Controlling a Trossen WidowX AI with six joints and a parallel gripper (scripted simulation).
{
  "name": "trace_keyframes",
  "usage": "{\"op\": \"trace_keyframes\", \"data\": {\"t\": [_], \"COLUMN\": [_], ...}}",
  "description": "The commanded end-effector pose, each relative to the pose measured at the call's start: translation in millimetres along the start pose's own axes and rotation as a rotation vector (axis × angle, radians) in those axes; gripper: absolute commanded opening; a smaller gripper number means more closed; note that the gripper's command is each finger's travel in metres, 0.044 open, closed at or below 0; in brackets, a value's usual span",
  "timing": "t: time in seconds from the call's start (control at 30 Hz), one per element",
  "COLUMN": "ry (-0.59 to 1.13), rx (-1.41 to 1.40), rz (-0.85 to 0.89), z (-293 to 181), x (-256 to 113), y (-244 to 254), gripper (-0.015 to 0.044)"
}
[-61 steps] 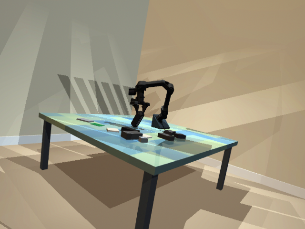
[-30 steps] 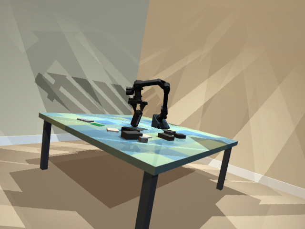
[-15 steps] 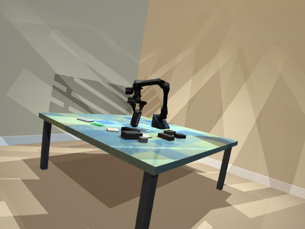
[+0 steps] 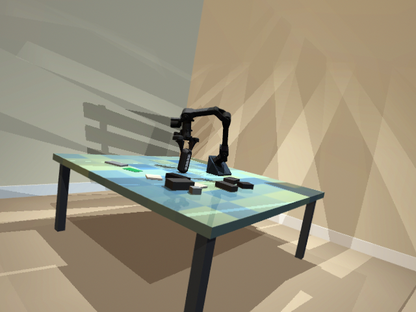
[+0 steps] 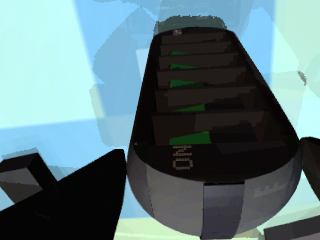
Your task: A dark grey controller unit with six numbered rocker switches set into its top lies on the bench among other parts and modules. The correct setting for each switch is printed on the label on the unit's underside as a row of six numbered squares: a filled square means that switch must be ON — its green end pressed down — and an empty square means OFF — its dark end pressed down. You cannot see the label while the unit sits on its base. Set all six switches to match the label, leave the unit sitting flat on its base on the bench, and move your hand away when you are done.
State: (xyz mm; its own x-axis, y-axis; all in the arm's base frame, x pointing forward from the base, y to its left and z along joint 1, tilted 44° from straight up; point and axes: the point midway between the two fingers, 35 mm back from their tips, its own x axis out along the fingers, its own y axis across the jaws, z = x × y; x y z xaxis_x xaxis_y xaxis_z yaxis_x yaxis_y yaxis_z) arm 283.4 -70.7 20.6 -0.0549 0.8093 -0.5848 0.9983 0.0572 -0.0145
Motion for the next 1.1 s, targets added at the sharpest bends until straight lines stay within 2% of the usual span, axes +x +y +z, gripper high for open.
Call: {"op": "trace_keyframes", "data": {"t": [0.0,1.07], "ry": [-0.014,-0.090], "rx": [0.002,0.001], "rz": [-0.018,-0.018], "z": [6,30], "x": [4,1], "y": [-1,-1], "gripper": [0.0337,0.0338]}}
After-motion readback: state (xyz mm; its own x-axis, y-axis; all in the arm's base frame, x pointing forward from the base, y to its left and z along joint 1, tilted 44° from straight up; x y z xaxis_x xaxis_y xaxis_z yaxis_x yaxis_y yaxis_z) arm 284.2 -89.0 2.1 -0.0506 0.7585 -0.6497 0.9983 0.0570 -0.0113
